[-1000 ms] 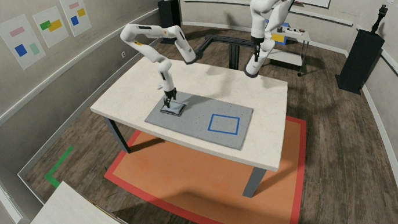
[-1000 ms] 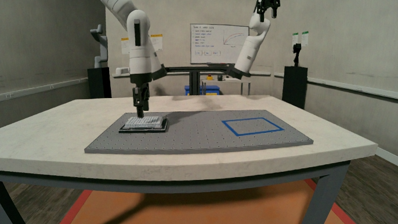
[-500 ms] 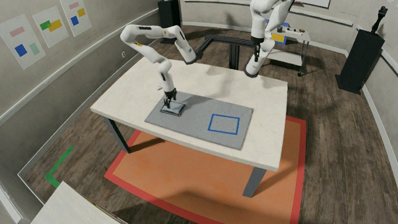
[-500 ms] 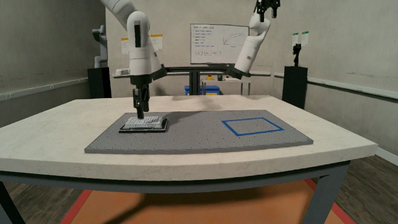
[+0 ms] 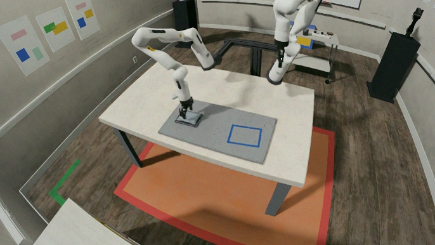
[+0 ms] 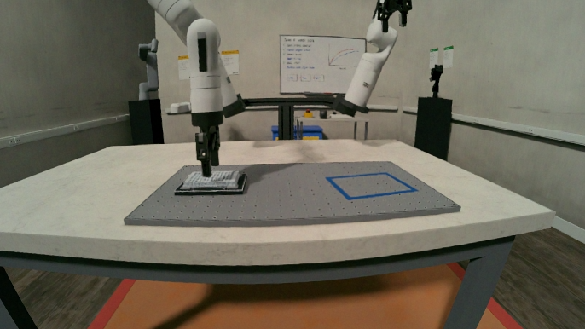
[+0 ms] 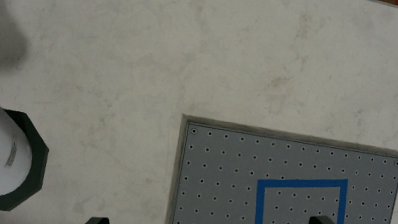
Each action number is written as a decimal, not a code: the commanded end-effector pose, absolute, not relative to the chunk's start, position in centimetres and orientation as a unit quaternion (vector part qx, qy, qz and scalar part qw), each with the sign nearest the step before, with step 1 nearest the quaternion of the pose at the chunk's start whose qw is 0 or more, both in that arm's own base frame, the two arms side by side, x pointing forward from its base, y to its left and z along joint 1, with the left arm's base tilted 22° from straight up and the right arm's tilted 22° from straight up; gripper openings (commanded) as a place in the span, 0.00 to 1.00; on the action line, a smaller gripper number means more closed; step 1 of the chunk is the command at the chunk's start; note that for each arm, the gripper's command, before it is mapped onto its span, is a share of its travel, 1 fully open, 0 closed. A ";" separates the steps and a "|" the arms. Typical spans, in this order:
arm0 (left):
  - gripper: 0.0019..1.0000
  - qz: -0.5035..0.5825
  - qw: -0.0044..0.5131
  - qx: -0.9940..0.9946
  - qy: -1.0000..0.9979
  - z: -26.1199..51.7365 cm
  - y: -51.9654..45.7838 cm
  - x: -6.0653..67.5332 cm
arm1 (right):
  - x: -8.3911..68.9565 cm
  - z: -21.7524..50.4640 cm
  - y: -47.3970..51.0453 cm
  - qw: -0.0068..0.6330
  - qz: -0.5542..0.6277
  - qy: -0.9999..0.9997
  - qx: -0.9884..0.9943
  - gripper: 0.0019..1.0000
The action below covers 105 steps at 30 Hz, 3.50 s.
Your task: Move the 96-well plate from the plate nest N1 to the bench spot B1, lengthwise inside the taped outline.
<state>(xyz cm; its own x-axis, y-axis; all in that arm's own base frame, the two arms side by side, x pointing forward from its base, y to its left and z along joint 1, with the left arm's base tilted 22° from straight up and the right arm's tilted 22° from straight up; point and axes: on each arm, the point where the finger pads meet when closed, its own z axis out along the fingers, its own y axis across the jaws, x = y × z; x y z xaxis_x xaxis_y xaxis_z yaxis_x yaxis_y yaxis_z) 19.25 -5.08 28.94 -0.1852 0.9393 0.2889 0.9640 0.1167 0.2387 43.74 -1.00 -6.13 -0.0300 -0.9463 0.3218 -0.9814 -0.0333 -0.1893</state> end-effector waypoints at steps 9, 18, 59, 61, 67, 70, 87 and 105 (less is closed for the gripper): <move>1.00 -0.188 0.033 -0.637 -0.746 29.0 -5.1 19.3 | 43.9 -6.4 -1.1 0.047 0.185 -0.693 0.695 1.00; 1.00 -0.188 0.033 -0.637 -0.746 29.0 -5.1 19.3 | 43.9 -6.6 -1.1 0.047 0.185 -0.693 0.695 1.00; 1.00 -0.188 0.033 -0.637 -0.746 29.0 -5.1 19.3 | 44.1 -7.7 -1.5 0.047 0.185 -0.693 0.695 1.00; 1.00 -0.188 0.033 -0.637 -0.746 29.0 -5.1 19.3 | 44.1 -7.7 -1.5 0.047 0.185 -0.693 0.695 1.00; 1.00 -0.188 0.033 -0.637 -0.746 29.0 -5.1 19.3 | 44.1 -7.7 -1.5 0.047 0.185 -0.693 0.695 0.93; 1.00 -0.188 0.033 -0.637 -0.746 29.0 -5.1 19.3 | 44.1 -7.7 -1.5 0.047 0.185 -0.693 0.695 0.93; 1.00 -0.188 0.033 -0.637 -0.746 29.0 -5.1 19.3 | 44.1 -7.7 -1.5 0.047 0.185 -0.693 0.695 0.93; 1.00 -0.188 0.033 -0.637 -0.746 29.0 -5.1 19.3 | 44.0 -7.3 -1.4 0.047 0.185 -0.693 0.695 0.93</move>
